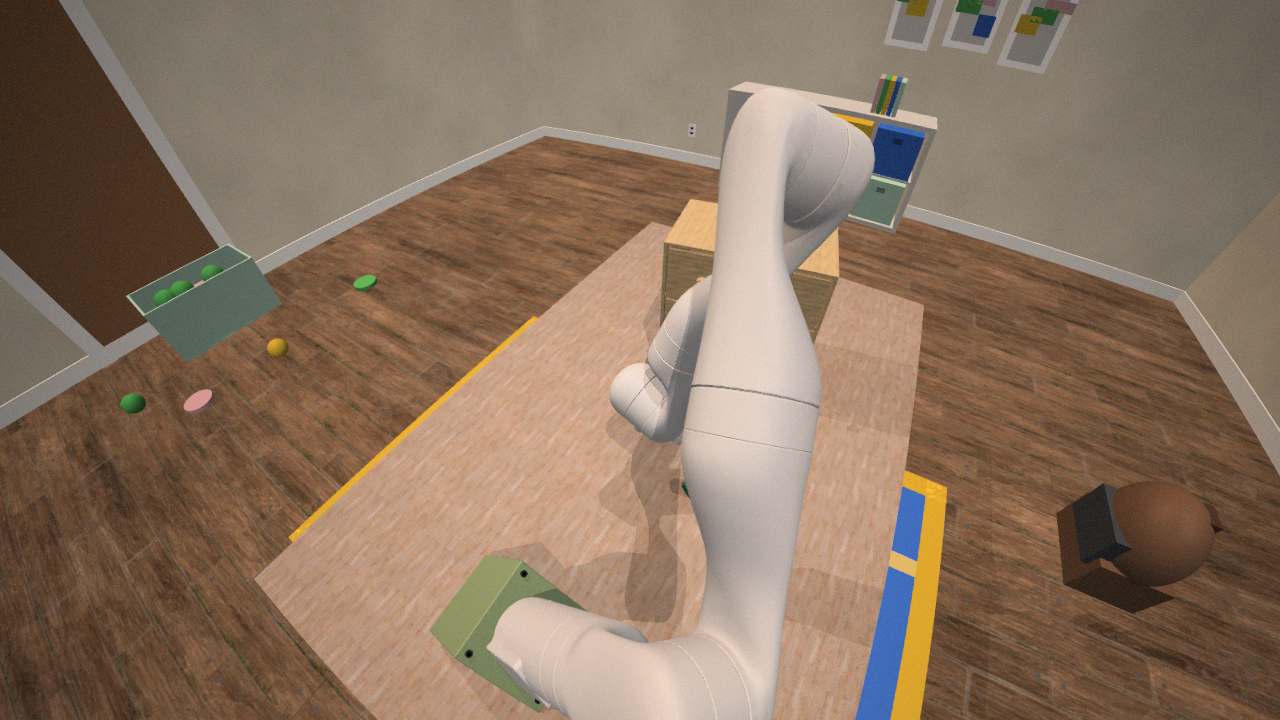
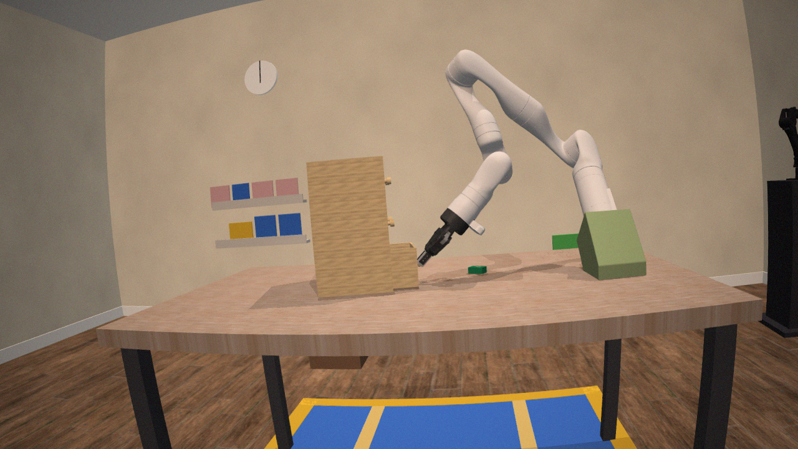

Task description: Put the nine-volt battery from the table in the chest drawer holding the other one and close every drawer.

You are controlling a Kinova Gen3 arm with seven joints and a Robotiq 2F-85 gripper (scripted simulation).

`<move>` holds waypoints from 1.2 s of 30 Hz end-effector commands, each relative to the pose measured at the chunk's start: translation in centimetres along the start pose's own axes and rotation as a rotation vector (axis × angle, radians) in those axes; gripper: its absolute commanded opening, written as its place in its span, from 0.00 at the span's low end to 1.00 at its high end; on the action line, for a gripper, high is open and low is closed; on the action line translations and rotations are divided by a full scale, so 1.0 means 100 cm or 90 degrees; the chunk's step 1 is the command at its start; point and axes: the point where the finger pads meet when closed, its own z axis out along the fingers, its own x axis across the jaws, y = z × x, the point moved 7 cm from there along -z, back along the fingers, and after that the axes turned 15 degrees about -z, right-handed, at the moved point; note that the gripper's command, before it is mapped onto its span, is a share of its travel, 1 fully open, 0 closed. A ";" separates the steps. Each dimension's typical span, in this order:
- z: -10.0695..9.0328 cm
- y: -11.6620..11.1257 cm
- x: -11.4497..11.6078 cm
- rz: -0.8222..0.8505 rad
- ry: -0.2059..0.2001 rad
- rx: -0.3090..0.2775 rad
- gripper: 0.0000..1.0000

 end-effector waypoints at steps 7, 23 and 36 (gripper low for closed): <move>-0.004 -0.005 0.002 0.005 0.002 0.000 0.13; -0.005 -0.005 0.003 0.005 0.002 0.000 0.13; -0.005 -0.005 0.003 0.005 0.002 0.000 0.25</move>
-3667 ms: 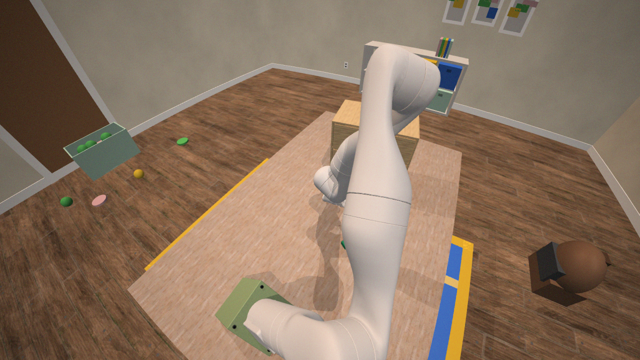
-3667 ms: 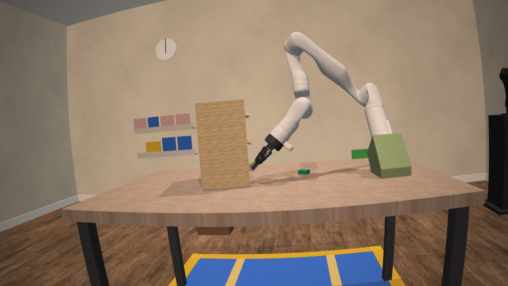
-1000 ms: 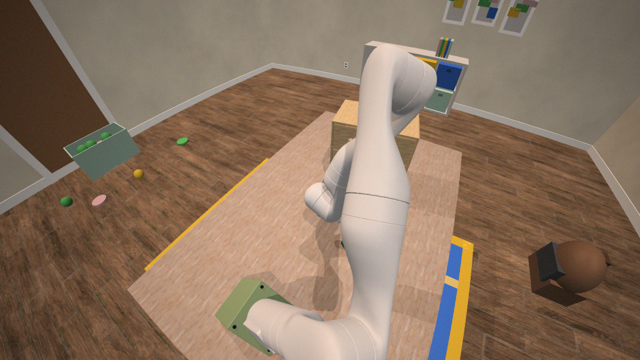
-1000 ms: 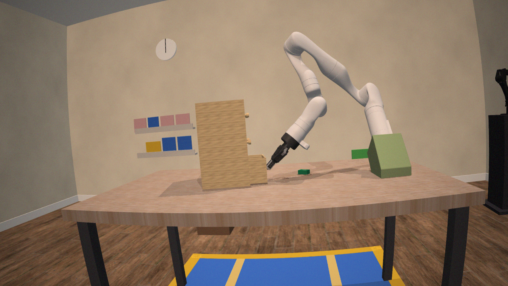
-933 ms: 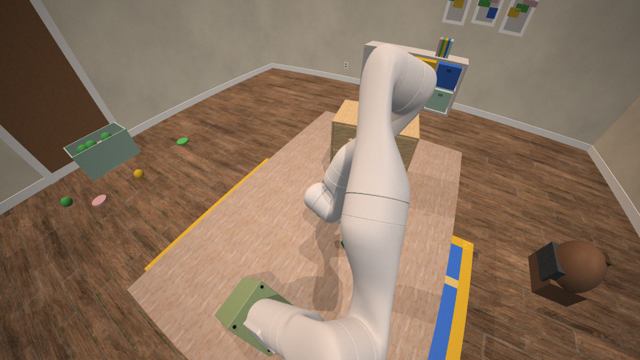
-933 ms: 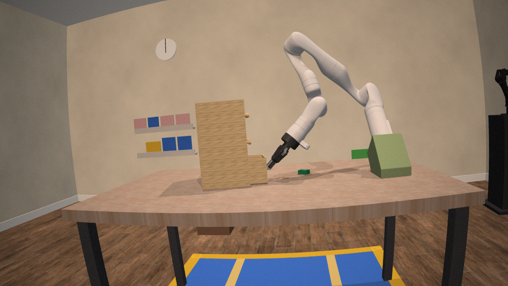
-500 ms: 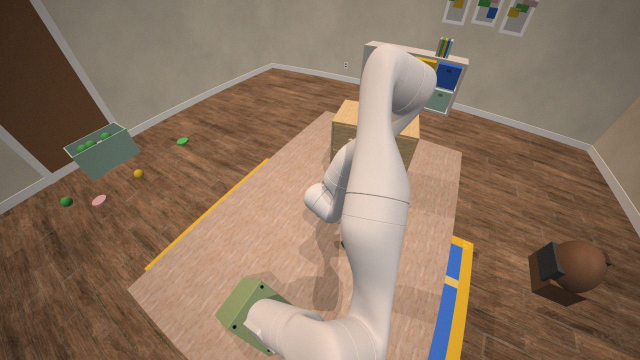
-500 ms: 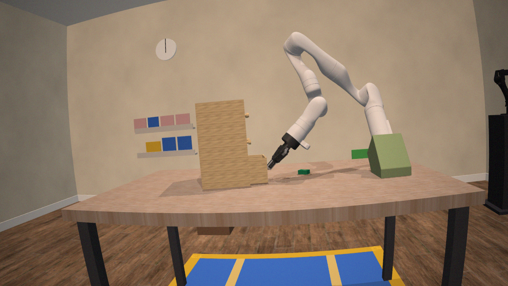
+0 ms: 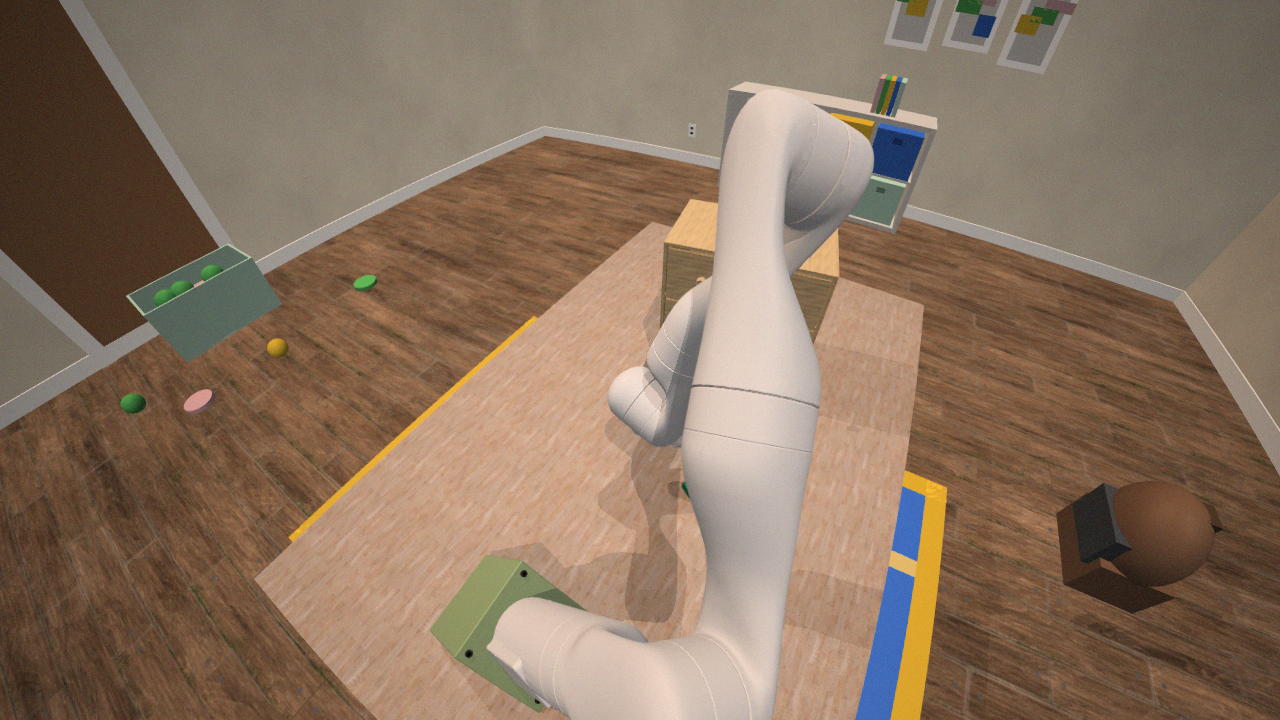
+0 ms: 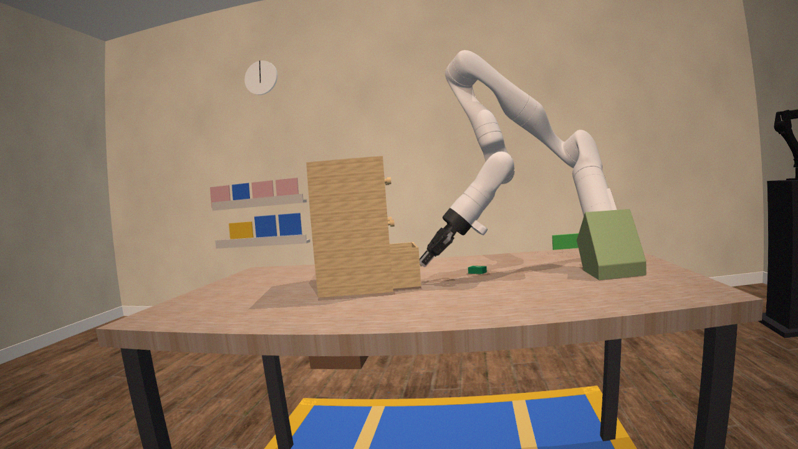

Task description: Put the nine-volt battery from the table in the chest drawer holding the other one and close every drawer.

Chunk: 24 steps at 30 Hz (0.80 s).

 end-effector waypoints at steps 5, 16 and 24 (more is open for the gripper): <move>-0.001 -0.001 0.001 0.006 0.001 -0.001 0.33; -0.006 -0.006 0.002 0.006 0.001 -0.001 0.33; -0.032 -0.028 0.008 0.006 -0.003 -0.008 0.33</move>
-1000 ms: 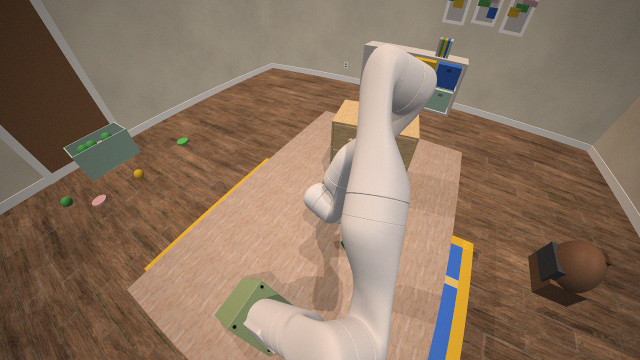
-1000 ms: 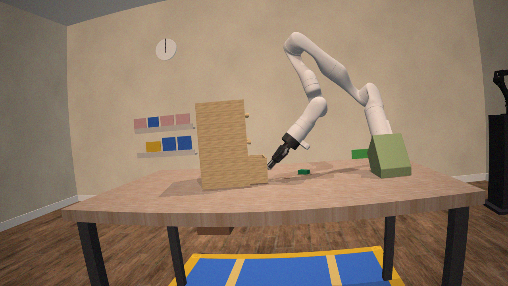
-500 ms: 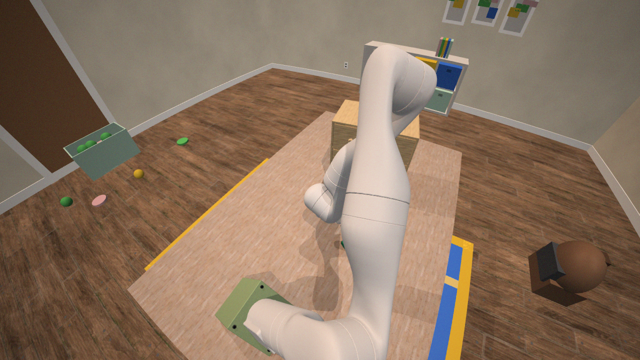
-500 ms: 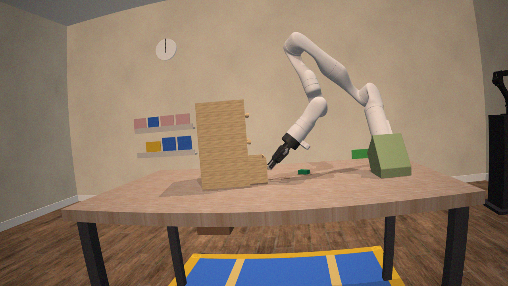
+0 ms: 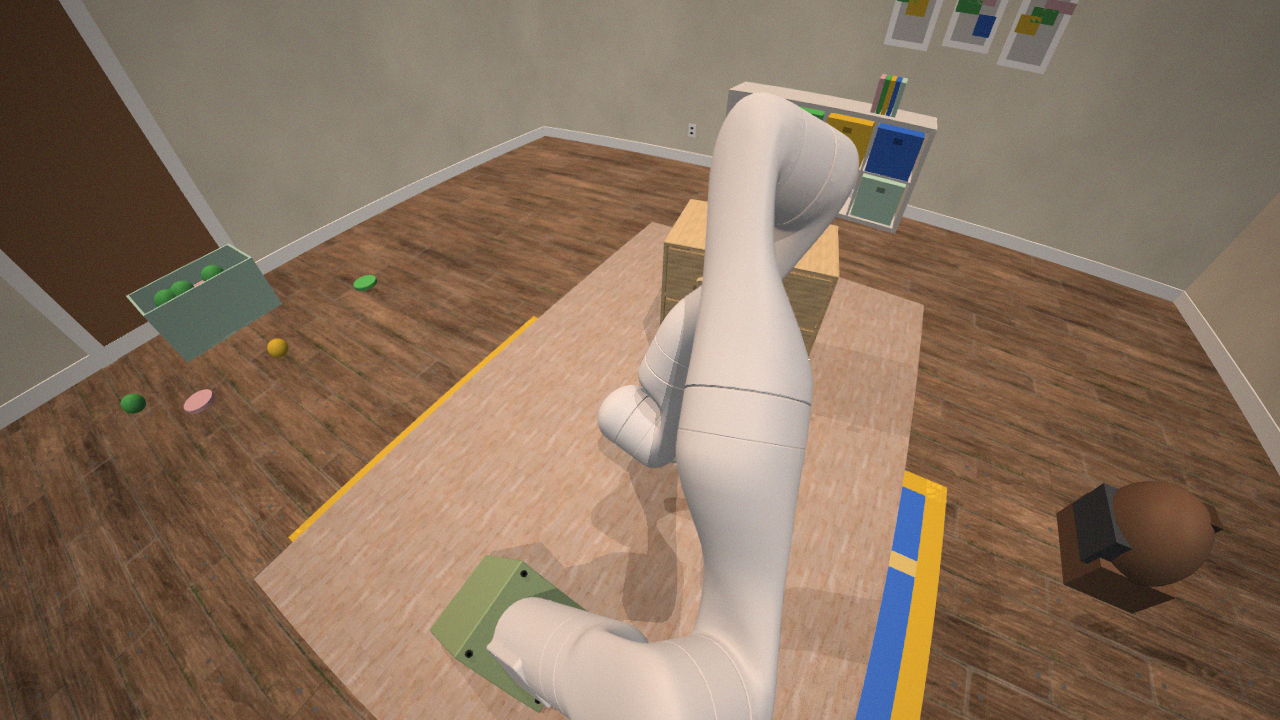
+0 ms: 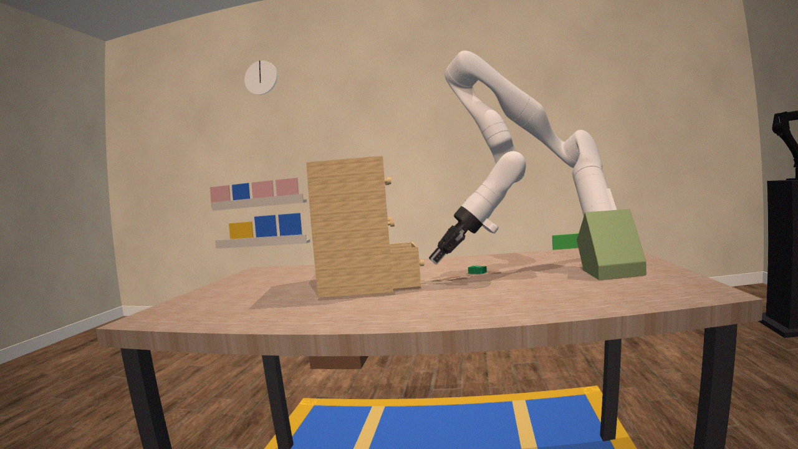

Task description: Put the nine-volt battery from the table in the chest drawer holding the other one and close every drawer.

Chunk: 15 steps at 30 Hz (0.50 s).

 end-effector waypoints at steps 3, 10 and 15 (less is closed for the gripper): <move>-0.011 -0.013 0.006 0.002 0.003 0.006 0.33; -0.015 -0.016 0.007 0.002 0.004 0.008 0.33; -0.030 -0.011 0.005 0.004 0.004 0.006 0.33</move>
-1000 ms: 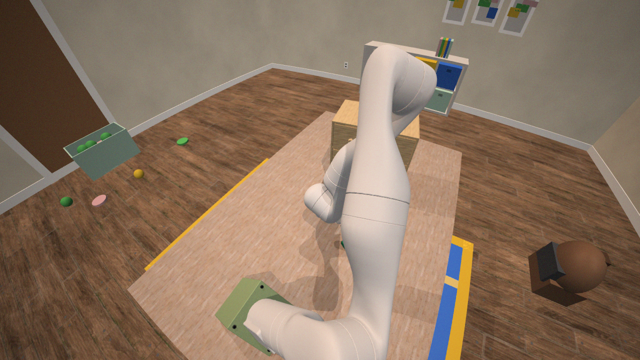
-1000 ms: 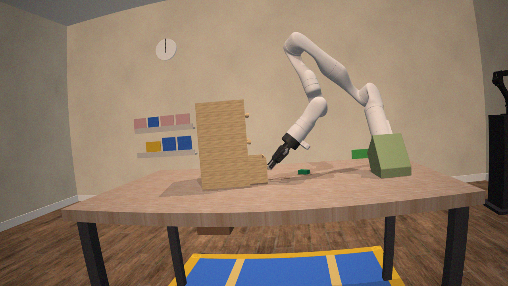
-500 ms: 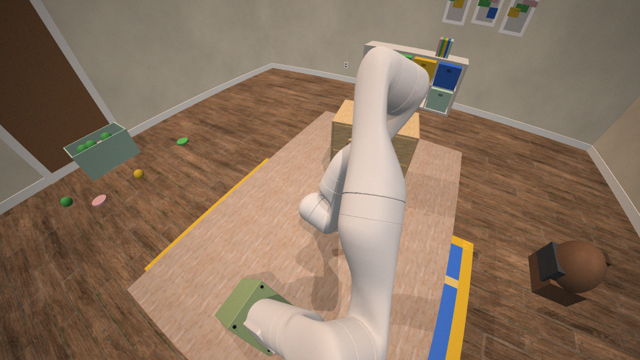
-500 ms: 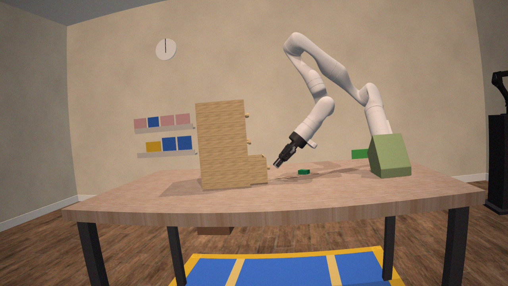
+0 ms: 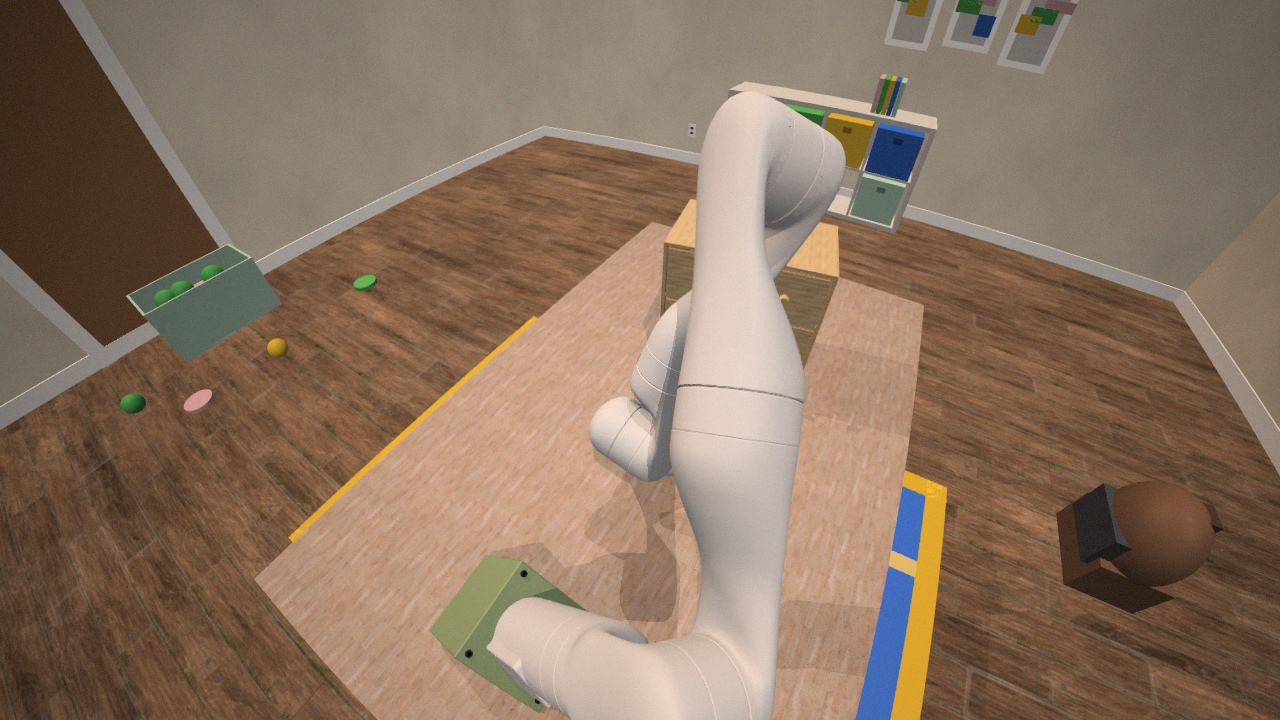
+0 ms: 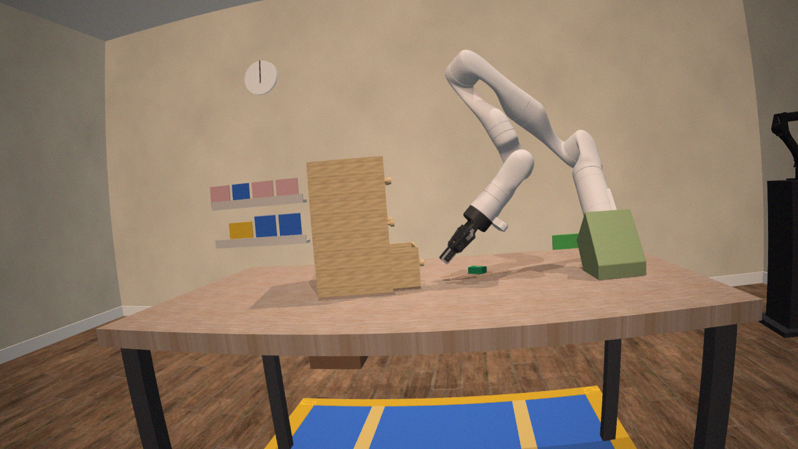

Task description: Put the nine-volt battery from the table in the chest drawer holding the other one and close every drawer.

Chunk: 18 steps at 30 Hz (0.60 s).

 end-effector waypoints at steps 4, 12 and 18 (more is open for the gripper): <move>-0.028 0.008 -0.004 0.013 -0.007 -0.005 0.33; -0.060 0.013 -0.005 0.014 -0.008 -0.004 0.33; -0.074 0.017 -0.005 0.021 -0.017 0.007 0.33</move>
